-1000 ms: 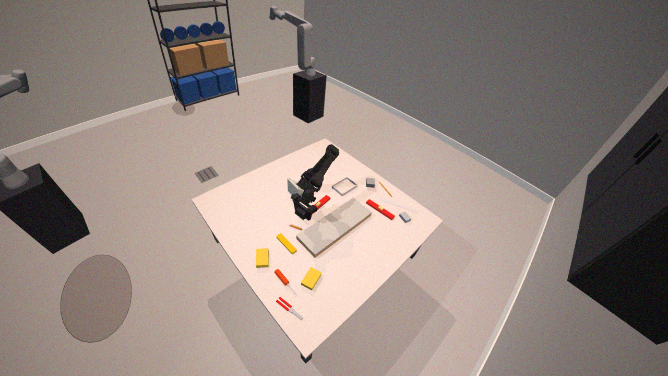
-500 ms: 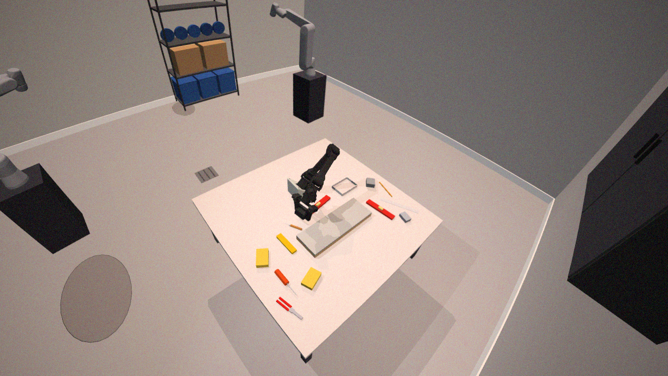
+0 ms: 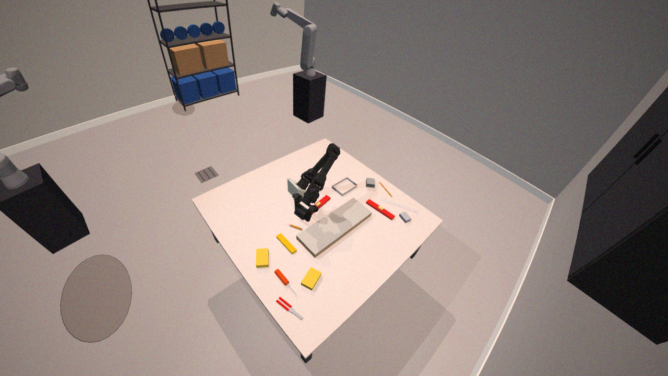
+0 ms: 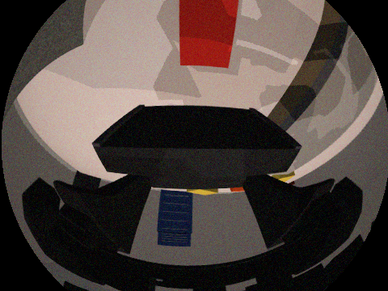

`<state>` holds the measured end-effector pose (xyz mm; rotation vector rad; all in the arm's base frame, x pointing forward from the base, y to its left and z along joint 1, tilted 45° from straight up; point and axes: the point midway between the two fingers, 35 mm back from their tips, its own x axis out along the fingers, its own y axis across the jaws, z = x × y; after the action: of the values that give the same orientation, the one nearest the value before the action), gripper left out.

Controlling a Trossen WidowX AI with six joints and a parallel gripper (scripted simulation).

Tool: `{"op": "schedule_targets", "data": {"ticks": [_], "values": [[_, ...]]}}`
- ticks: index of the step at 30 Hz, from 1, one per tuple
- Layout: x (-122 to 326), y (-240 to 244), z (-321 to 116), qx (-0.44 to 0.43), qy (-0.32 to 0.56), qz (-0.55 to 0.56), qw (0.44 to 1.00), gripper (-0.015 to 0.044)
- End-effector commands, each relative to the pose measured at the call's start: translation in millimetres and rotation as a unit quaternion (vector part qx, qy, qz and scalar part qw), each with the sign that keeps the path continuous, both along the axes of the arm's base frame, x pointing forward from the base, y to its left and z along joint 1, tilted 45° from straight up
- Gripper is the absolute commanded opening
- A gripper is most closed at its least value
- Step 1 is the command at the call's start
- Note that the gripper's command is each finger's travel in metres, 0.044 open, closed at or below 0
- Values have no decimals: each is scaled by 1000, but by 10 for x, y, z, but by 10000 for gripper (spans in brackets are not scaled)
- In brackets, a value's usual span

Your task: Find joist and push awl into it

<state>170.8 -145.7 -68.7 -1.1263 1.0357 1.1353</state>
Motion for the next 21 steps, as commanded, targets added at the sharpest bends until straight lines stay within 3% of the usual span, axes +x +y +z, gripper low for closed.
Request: {"op": "schedule_targets", "data": {"ticks": [1,21], "values": [[10,-21,14,-20,0,-5,1000,0],[13,15,16,-80,4,-14,997,0]]}}
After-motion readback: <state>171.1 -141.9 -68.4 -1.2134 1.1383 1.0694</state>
